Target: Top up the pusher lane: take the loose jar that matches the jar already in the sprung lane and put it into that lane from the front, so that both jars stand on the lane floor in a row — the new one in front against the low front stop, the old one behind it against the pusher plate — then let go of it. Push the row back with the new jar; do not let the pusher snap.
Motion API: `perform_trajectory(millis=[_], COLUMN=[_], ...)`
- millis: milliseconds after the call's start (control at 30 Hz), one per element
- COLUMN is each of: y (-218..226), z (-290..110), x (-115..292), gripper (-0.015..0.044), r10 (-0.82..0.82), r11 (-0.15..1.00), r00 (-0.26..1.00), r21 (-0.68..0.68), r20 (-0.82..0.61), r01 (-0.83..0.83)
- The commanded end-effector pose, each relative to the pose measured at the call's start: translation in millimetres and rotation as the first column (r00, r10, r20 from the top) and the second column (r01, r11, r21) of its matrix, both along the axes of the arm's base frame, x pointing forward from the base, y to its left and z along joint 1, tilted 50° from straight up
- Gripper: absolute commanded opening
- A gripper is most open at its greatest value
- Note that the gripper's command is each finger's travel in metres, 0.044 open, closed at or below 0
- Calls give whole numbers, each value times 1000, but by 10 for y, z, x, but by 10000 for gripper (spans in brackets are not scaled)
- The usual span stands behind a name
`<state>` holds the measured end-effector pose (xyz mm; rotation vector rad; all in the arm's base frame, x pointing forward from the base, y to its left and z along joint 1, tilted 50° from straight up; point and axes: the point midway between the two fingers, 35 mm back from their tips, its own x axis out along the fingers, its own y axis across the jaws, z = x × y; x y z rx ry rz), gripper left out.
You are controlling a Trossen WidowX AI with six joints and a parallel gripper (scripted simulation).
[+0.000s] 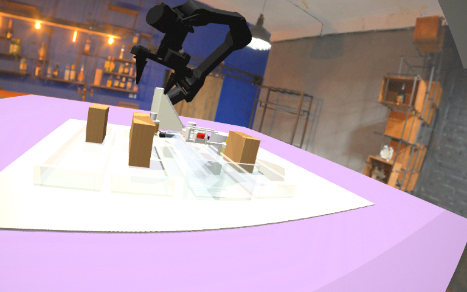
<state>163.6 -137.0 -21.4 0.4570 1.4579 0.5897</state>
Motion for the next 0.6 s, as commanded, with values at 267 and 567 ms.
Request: perform_trajectory(millis=[267, 567], y=[252, 472], z=[-54, -263], x=[140, 196], gripper=[440, 440], r10=[-221, -221], r11=[956, 956], r00=[973, 973], r21=[182, 183], r20=[-69, -68], r01=[230, 230])
